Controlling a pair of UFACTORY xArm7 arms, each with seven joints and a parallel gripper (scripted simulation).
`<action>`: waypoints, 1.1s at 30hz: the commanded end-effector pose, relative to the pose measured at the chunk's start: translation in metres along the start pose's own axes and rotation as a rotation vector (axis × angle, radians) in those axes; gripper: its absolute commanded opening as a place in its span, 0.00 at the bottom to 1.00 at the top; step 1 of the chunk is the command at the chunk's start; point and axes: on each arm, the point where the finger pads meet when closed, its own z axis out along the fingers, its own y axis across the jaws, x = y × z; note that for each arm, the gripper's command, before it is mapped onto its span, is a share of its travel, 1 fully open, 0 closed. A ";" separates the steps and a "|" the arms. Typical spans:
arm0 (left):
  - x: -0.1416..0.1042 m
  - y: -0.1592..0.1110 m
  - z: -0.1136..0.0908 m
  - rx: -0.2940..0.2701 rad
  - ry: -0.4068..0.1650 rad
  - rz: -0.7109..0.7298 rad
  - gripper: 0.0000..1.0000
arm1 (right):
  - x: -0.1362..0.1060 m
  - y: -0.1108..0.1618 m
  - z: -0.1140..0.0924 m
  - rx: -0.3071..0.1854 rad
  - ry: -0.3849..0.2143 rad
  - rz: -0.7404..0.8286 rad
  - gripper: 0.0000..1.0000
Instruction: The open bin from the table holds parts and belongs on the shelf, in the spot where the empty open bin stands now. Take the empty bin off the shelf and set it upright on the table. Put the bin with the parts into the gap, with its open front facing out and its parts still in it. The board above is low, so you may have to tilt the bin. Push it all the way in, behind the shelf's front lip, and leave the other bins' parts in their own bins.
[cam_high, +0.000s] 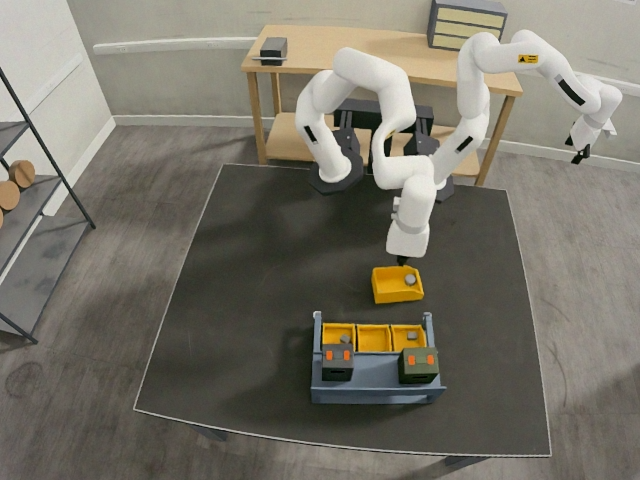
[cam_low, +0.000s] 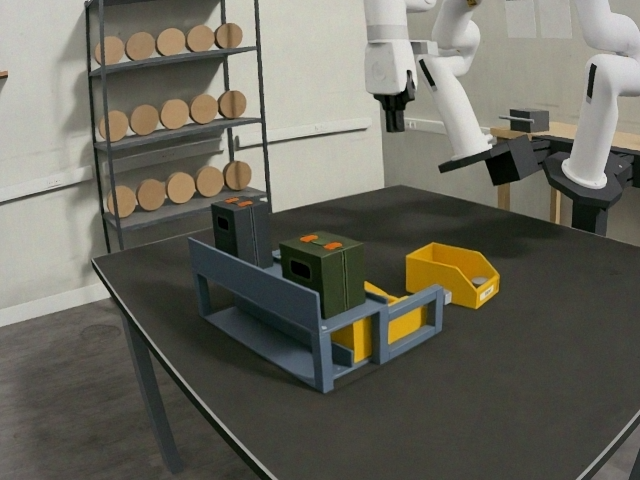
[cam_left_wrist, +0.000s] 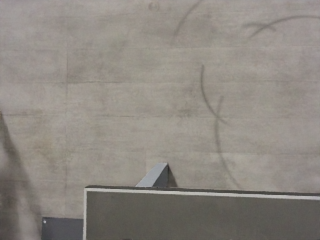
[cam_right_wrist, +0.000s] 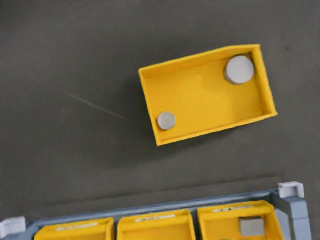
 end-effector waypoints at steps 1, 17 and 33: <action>0.001 0.000 -0.002 -0.001 0.004 -0.001 1.00 | 0.003 0.007 0.007 -0.005 -0.002 0.068 0.00; 0.001 0.000 -0.002 -0.001 0.004 -0.001 1.00 | 0.022 0.028 0.050 -0.011 0.008 0.380 0.00; 0.001 0.000 -0.002 -0.001 0.004 -0.001 1.00 | 0.041 0.040 0.098 -0.009 0.011 0.731 0.00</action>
